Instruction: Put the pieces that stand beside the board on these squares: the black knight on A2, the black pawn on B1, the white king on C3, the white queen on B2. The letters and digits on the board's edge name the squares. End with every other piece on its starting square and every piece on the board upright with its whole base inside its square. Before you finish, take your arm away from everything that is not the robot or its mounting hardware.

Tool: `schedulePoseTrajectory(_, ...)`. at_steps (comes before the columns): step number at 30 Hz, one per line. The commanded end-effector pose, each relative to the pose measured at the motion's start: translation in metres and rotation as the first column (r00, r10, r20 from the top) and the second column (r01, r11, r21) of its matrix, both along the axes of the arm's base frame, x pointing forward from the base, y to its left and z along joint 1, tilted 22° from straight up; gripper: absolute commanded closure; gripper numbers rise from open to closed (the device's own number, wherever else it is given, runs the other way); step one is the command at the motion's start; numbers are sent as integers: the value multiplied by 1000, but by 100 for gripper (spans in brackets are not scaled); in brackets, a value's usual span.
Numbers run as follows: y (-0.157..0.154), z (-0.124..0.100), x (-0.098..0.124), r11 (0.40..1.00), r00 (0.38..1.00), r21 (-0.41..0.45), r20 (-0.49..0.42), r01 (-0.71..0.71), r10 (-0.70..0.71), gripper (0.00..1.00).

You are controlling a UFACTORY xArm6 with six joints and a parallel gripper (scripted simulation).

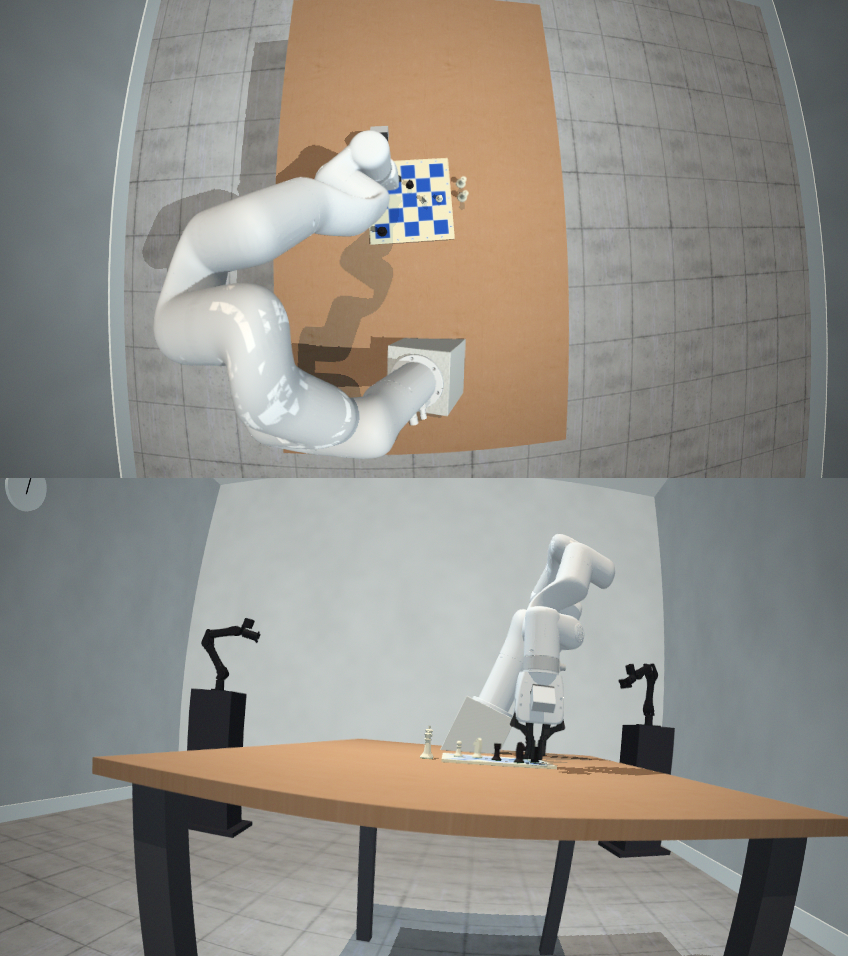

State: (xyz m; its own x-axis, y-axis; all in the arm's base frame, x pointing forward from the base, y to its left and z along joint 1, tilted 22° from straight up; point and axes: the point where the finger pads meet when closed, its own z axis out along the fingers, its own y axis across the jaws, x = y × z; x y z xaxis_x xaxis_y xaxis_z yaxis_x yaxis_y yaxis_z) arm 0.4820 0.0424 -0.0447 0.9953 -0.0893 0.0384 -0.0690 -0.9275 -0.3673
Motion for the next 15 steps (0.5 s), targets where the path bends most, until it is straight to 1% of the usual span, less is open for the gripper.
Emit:
schedulePoseTrajectory(1,0,1,1,1000,1000,0,4,1,-1,100)
schedulePoseTrajectory(6,0,1,1,1000,1000,0,4,1,-1,100)
schedulePoseTrajectory(7,0,1,1,1000,1000,0,4,1,-1,93)
schedulePoseTrajectory(9,0,1,1,1000,1000,0,4,1,-1,93)
schedulePoseTrajectory(10,0,1,1,1000,1000,0,4,1,-1,86)
schedulePoseTrajectory(12,0,1,1,1000,1000,0,4,1,-1,86)
schedulePoseTrajectory(13,0,1,1,1000,1000,0,4,1,-1,79)
schedulePoseTrajectory(15,0,1,1,1000,1000,0,4,1,-1,79)
